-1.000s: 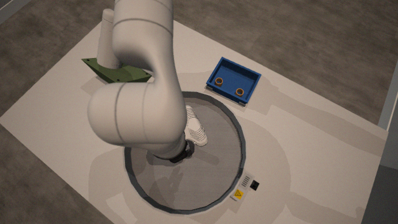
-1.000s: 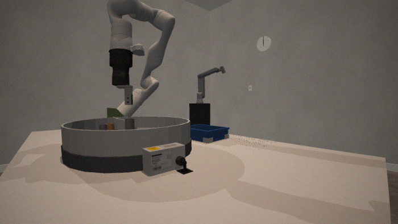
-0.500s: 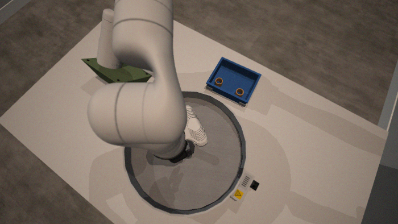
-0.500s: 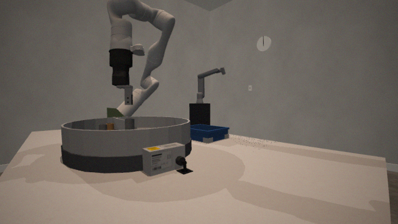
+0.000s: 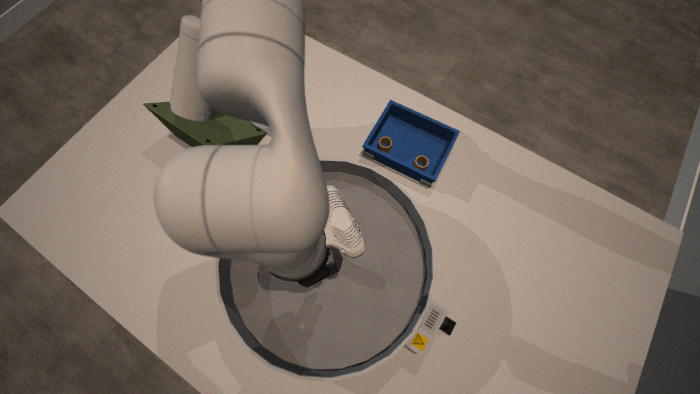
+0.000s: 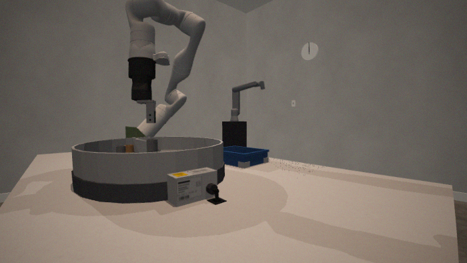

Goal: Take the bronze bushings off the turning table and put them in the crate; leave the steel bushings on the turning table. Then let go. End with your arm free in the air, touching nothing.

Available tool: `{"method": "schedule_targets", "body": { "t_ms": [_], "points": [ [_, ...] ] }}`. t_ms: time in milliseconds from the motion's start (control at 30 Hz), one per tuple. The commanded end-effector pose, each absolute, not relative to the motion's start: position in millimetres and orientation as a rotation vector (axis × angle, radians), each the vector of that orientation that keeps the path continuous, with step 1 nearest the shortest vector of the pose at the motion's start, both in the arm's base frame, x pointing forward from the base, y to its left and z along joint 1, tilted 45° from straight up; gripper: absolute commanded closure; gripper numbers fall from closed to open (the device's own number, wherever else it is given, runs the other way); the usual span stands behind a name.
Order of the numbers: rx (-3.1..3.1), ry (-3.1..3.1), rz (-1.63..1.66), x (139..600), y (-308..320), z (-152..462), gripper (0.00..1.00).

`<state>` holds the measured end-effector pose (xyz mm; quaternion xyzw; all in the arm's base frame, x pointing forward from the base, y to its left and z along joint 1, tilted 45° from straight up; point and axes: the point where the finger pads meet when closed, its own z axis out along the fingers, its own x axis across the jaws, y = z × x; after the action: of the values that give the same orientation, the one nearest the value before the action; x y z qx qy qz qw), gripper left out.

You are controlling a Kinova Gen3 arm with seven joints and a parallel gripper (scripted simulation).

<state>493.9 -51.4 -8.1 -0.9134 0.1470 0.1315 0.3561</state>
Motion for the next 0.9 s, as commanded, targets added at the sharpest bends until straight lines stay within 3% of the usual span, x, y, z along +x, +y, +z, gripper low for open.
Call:
{"method": "schedule_targets", "body": {
  "t_ms": [0,600,767,867],
  "points": [
    [-2.360,0.381,0.337,494,-52,-7,0.58],
    [-2.360,0.381,0.337,494,-52,-7,0.58],
    [-2.369,0.264,0.291,448,-59,-16,0.60],
    [-2.369,0.264,0.291,448,-59,-16,0.60]
  ]
}}
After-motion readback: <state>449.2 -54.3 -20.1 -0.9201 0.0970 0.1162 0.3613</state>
